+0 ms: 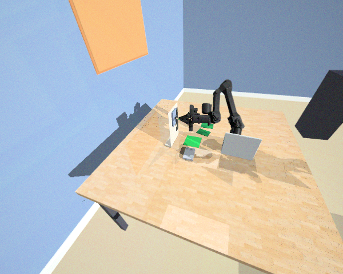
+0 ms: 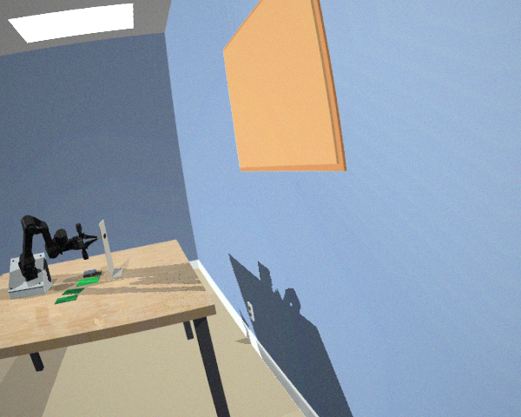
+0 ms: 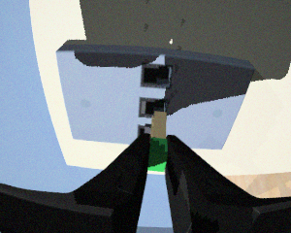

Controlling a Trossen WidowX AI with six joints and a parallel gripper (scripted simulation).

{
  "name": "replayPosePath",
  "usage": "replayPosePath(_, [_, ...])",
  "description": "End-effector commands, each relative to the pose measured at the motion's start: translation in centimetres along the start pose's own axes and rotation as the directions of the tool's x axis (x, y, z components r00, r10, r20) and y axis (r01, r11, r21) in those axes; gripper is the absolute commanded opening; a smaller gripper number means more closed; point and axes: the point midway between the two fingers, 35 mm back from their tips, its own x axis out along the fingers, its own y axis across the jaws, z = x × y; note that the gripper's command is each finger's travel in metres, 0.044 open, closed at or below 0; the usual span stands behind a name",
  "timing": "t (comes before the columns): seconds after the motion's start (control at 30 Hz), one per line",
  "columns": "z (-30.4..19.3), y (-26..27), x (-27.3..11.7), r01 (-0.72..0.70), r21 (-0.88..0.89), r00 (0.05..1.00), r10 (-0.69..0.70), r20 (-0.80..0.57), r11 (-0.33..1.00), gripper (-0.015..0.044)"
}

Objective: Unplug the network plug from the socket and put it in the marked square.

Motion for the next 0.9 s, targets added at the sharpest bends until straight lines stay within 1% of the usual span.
replayPosePath(0.0, [-0.1,-0.1,-0.4,0.004,0.004,1.0,-0.004,0.002,1.0,0.0])
replayPosePath(0.87, [-0.7,-0.1,-2.0,0.013,0.005,1.0,-0.013,-0.006,1.0,0.0])
